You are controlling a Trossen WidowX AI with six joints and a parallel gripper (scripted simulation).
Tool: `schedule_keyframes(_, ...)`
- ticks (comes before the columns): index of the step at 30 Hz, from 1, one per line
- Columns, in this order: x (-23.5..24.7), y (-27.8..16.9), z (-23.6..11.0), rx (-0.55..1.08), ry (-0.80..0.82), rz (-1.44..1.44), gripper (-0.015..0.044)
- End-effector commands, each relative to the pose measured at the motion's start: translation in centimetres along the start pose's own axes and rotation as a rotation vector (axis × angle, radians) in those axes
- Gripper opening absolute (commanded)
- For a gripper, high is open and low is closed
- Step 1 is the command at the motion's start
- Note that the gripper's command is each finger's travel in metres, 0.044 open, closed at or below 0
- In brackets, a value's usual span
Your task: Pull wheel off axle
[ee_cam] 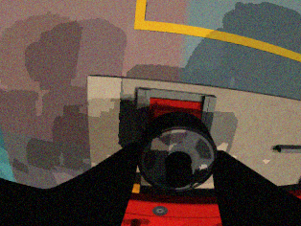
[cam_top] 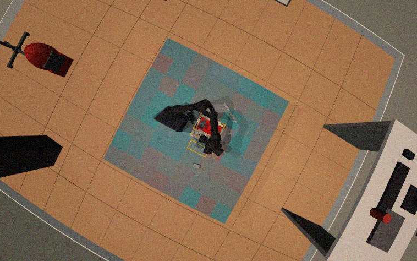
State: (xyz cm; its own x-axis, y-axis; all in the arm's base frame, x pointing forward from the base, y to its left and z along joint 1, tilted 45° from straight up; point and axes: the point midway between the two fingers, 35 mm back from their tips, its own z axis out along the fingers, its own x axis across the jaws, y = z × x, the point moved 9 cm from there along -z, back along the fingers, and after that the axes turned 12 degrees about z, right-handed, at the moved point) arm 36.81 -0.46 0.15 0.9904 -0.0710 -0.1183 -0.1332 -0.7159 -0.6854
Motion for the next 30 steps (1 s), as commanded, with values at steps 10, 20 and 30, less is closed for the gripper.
schedule_keyframes(10,0.03,-0.02,-0.44,0.0,0.0,-0.002,0.0)
schedule_keyframes(20,0.03,0.0,-0.77,0.0,0.001,-0.002,0.0)
schedule_keyframes(30,0.04,0.01,-1.1,0.0,0.002,-0.001,0.0)
